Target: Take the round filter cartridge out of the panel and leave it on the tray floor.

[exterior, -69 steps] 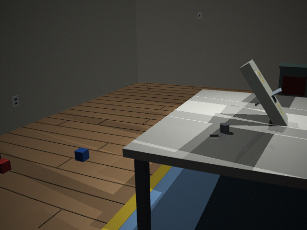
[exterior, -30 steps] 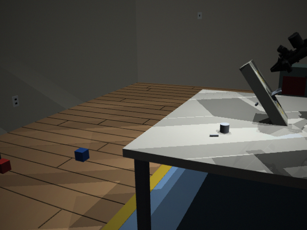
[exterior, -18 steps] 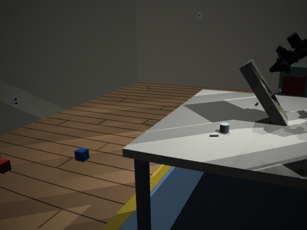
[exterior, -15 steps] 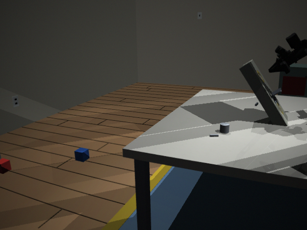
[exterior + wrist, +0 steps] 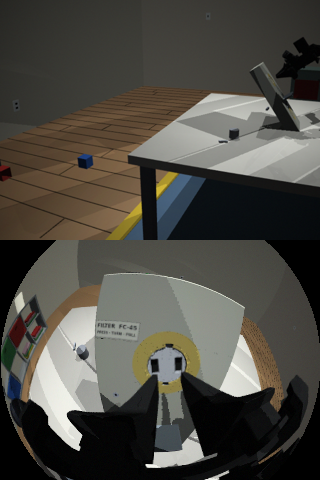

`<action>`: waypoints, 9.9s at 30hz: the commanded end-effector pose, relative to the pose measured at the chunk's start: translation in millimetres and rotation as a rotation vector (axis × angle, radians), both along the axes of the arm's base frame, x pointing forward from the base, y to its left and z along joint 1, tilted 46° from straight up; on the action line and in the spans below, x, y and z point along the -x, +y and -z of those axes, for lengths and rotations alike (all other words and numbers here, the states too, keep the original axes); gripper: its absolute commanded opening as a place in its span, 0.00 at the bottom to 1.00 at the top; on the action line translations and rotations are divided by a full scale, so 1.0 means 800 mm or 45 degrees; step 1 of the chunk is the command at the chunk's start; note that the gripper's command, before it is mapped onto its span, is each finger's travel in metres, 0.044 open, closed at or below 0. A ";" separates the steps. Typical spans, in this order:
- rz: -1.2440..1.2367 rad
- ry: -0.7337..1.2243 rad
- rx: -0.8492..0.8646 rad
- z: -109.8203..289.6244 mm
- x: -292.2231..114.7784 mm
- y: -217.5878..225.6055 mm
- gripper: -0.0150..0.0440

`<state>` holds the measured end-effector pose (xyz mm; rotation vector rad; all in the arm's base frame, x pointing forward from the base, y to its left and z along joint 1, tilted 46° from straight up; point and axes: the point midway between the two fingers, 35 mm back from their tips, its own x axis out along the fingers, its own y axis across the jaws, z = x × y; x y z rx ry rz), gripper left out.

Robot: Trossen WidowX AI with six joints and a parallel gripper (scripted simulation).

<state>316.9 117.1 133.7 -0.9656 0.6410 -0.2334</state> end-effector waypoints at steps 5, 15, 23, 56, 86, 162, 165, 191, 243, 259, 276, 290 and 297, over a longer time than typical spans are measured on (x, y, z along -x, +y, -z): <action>-0.004 0.007 0.008 0.009 -0.011 -0.009 0.43; -0.006 0.001 0.013 0.013 -0.021 -0.017 0.43; -0.006 0.001 0.013 0.014 -0.020 -0.017 0.43; -0.006 0.000 0.013 0.016 -0.028 -0.020 0.43; -0.006 -0.001 0.013 0.022 -0.040 -0.027 0.43; -0.767 0.874 1.530 0.026 -0.049 -0.032 0.25; -0.767 0.874 1.530 0.026 -0.049 -0.032 0.25; -0.767 0.874 1.530 0.026 -0.049 -0.032 0.25; -0.773 0.881 1.527 0.006 0.050 -0.001 0.25; -0.773 0.881 1.528 0.046 0.084 -0.041 0.25; -0.773 0.881 1.528 0.047 0.084 -0.041 0.43; -0.773 0.879 1.525 -0.019 0.034 0.023 0.52; -0.774 0.863 1.510 -0.076 0.033 0.080 0.83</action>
